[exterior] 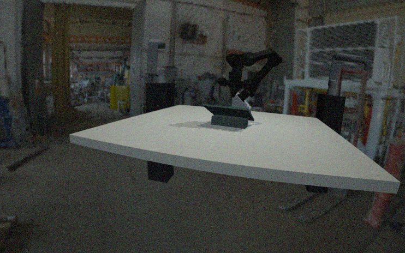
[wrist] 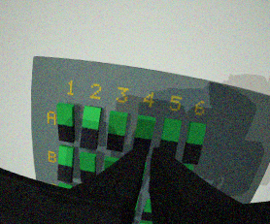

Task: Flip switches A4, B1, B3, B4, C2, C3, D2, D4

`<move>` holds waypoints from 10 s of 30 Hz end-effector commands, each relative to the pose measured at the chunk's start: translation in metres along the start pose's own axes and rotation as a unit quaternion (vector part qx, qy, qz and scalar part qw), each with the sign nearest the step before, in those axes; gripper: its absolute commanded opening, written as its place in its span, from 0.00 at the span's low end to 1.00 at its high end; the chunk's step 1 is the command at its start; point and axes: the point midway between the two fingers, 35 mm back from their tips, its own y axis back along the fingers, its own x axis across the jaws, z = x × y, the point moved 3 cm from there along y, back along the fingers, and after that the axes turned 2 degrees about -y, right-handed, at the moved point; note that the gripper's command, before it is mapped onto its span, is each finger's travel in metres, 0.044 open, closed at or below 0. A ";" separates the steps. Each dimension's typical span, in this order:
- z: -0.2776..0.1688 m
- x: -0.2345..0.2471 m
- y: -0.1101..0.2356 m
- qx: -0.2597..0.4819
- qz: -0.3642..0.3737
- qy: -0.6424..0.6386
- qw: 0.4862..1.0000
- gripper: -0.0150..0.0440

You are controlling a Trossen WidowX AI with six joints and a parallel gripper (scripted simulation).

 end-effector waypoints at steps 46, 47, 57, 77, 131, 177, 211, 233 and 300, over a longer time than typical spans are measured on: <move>-0.002 0.000 -0.050 0.014 0.002 -0.004 1.000 0.25; -0.002 0.000 -0.050 0.014 0.002 -0.004 1.000 0.25; -0.002 0.001 -0.051 0.014 0.002 -0.004 1.000 0.25; -0.002 0.001 -0.054 0.014 0.002 -0.004 1.000 0.25; -0.066 0.064 -0.049 -0.010 0.004 -0.007 1.000 0.25; -0.066 0.064 -0.053 -0.010 0.004 -0.007 1.000 0.25; -0.043 0.020 -0.001 0.007 0.001 -0.005 1.000 0.25; -0.043 0.021 -0.048 0.015 0.002 -0.006 1.000 0.25; -0.042 0.019 -0.014 0.008 0.001 -0.005 1.000 0.25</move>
